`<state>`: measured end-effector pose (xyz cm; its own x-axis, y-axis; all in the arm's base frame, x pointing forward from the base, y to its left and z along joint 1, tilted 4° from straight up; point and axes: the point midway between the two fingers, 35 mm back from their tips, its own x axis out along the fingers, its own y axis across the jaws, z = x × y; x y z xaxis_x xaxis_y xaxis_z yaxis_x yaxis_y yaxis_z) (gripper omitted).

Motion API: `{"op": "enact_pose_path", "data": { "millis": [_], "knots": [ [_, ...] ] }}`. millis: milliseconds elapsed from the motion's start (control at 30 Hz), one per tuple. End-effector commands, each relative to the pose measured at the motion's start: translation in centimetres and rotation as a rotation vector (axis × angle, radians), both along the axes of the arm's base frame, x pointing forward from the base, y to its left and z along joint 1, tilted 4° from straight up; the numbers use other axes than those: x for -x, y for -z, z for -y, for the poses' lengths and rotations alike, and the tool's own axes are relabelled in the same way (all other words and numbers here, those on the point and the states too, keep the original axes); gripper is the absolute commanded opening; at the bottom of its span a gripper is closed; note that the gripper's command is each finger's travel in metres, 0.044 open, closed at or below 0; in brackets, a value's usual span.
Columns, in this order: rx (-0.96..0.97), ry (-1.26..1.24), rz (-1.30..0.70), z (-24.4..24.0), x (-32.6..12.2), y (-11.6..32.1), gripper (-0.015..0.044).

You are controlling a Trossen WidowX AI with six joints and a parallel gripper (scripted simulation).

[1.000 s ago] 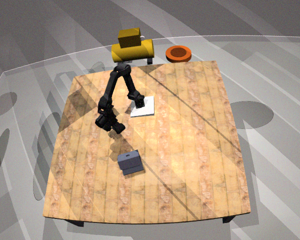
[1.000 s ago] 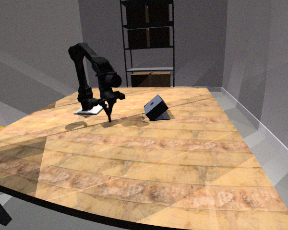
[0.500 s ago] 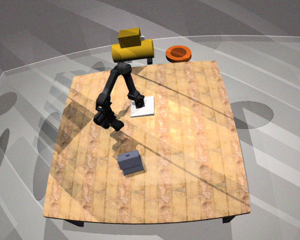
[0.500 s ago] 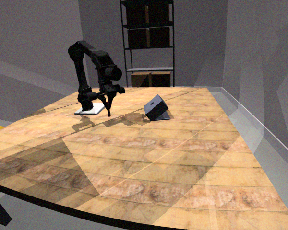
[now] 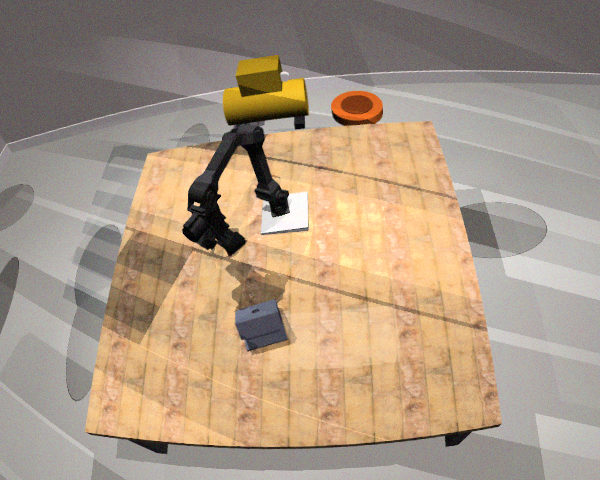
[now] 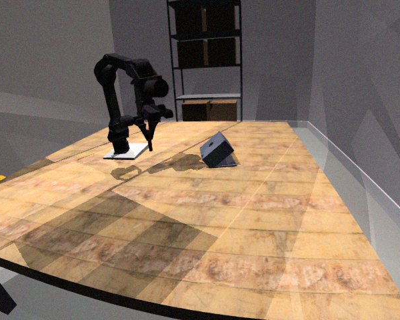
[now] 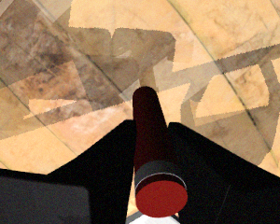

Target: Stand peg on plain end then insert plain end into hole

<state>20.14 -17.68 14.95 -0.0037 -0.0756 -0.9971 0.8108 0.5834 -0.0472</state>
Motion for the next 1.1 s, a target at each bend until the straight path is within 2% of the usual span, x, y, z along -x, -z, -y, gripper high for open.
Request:
{"op": "enact_pose_path", "data": {
  "millis": [0,1067],
  "knots": [
    [0.007,0.006,0.019,-0.1,-0.3,-0.4,0.0],
    [0.001,0.007,0.397,-2.2,-7.6,-1.7,0.0]
  ]
}}
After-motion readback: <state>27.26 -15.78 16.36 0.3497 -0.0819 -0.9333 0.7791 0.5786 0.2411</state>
